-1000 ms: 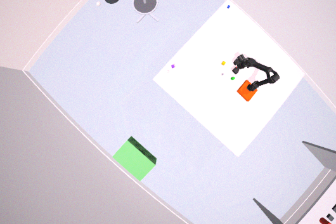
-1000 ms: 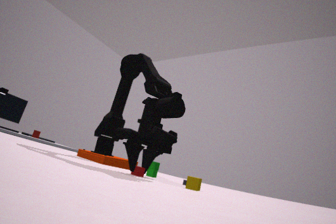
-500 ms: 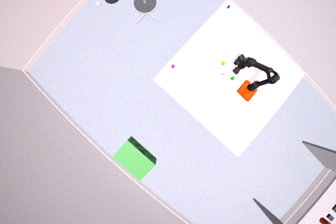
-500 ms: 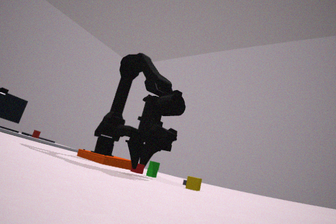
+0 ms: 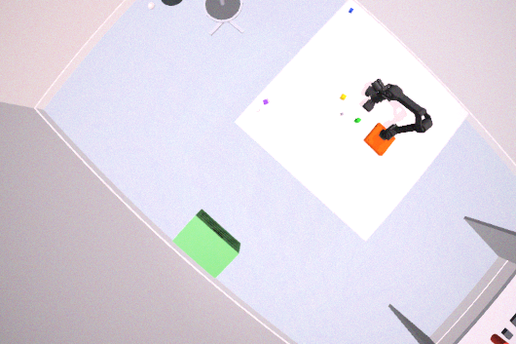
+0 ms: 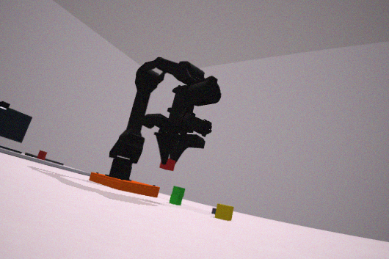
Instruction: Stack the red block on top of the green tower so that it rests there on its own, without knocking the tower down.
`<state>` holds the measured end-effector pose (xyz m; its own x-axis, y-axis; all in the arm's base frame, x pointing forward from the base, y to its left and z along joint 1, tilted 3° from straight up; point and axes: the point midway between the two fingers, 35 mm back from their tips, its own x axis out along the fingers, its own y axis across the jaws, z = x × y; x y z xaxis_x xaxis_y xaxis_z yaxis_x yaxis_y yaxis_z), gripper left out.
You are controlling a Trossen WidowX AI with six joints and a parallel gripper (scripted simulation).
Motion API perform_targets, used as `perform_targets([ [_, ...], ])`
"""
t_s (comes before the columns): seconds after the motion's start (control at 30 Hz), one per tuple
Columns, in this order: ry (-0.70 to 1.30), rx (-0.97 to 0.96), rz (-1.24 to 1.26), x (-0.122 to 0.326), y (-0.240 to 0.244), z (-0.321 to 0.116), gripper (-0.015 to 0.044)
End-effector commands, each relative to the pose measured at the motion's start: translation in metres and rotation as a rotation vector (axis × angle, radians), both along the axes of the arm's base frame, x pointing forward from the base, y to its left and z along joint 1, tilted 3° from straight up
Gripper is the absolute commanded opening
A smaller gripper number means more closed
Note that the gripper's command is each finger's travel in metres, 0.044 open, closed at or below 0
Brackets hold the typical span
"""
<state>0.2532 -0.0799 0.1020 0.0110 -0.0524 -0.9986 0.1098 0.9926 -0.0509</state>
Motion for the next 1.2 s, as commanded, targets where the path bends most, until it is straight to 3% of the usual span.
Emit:
perform_targets([
  [0.0,-0.006,0.001,-0.003,0.001,0.001,0.021,0.0000],
  [0.47,-0.006,0.002,-0.003,0.000,0.005,0.035,0.0000],
  [1.17,-0.004,0.012,-0.003,-0.018,0.097,0.031,0.0000],
])
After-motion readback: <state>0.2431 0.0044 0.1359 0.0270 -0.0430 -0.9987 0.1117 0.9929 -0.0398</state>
